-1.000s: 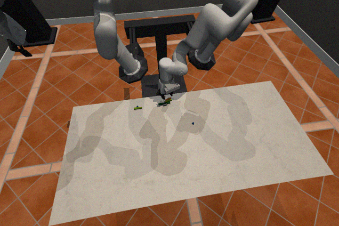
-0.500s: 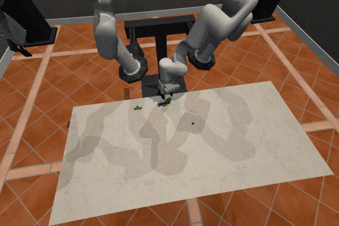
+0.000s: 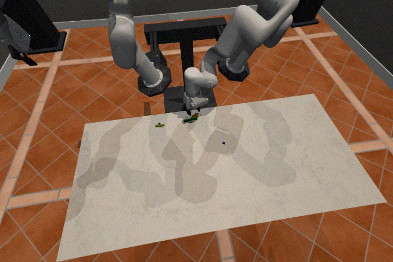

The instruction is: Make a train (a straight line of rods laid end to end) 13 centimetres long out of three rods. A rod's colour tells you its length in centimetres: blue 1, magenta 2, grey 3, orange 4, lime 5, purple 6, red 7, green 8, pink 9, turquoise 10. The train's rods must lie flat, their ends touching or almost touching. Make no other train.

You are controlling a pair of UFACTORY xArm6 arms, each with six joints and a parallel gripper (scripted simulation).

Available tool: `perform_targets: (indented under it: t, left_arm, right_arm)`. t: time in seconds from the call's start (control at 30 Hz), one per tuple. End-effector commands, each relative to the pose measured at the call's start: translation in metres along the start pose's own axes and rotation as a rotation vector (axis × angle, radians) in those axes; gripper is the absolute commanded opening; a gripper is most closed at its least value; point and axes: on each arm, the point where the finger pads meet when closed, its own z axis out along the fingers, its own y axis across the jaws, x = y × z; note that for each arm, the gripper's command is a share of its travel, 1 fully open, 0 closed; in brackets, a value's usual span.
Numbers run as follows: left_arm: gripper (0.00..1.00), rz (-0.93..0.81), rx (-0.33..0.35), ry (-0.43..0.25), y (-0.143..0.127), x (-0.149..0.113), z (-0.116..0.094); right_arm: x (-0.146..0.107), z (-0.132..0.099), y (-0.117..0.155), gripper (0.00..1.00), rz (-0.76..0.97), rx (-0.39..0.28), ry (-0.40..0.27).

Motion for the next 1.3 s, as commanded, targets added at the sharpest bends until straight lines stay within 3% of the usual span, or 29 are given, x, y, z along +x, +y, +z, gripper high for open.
perform_targets:
  t: [0.0, 1.27]
  left_arm:
    - [0.6, 0.0, -0.004, 0.001, 0.001, 0.001, 0.0]
    - [0.6, 0.0, -0.004, 0.001, 0.001, 0.001, 0.011]
  right_arm:
    - [0.001, -0.001, 0.0, 1.0, 0.0, 0.0, 0.004]
    - [0.001, -0.001, 0.0, 1.0, 0.0, 0.0, 0.004]
